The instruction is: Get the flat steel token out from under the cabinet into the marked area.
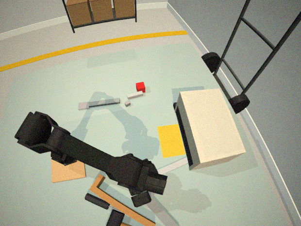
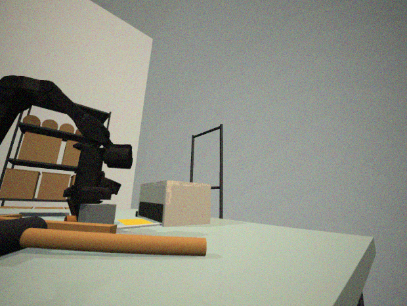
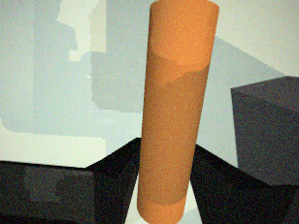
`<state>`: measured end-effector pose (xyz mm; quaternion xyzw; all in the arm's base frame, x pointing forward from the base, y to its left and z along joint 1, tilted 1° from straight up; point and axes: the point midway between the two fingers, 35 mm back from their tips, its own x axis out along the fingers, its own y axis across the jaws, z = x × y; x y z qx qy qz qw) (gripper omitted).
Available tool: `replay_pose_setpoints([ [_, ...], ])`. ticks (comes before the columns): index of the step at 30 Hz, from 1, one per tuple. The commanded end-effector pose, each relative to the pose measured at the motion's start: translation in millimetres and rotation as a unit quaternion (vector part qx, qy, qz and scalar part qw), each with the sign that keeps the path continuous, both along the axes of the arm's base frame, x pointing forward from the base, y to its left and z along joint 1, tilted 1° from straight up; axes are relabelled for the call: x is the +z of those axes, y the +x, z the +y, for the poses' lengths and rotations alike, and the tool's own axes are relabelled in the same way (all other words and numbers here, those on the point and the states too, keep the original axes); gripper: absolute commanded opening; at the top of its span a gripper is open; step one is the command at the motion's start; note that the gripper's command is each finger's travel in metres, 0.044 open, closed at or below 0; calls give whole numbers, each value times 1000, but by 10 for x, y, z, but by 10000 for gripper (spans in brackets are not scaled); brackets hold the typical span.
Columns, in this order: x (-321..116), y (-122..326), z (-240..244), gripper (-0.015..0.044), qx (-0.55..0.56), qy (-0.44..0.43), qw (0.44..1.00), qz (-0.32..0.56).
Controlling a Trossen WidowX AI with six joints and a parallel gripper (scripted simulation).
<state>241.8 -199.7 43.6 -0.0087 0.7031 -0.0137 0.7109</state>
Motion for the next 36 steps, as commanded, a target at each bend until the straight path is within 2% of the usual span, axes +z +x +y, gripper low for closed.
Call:
replay_pose_setpoints([
  [1,3,70,-1,0,-1,0,1000,-1],
  [36,18,515,-3,0,-2,0,1000,-3],
])
